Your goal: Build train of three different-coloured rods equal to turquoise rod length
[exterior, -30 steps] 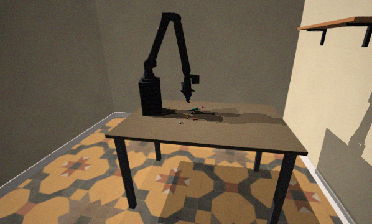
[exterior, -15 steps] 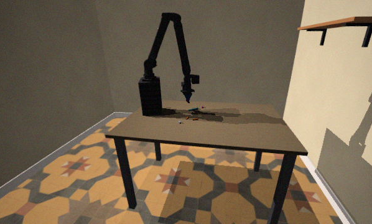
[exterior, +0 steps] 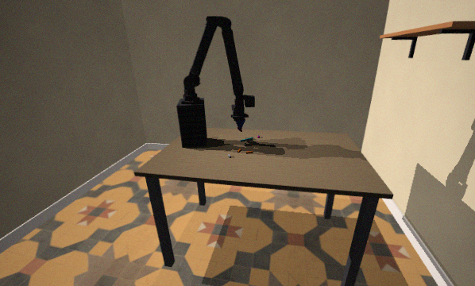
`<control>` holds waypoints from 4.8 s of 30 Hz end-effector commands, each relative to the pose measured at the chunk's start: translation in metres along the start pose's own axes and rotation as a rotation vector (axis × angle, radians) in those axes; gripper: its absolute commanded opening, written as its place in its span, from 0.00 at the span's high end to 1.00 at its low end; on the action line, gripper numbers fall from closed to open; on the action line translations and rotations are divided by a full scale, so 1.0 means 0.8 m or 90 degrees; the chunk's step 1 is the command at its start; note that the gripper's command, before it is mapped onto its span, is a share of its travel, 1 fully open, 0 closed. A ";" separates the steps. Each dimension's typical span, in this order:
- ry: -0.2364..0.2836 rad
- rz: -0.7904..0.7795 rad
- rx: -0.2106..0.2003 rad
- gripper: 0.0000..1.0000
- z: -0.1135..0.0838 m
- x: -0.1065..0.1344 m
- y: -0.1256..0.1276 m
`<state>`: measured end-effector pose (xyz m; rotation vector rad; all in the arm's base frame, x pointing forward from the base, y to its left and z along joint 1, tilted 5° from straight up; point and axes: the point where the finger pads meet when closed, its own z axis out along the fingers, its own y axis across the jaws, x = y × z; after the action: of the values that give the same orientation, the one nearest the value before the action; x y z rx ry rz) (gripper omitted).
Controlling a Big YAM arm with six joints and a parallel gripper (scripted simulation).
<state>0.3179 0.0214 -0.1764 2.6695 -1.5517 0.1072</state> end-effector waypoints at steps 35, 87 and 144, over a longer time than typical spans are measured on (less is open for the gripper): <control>-0.002 0.303 -0.005 0.96 0.004 -0.030 -0.183; -0.002 0.300 0.006 0.96 0.116 -0.026 -0.184; -0.002 0.300 0.006 0.96 0.116 -0.026 -0.184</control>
<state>0.4318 0.1059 -0.2665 2.2440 -2.1398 0.1147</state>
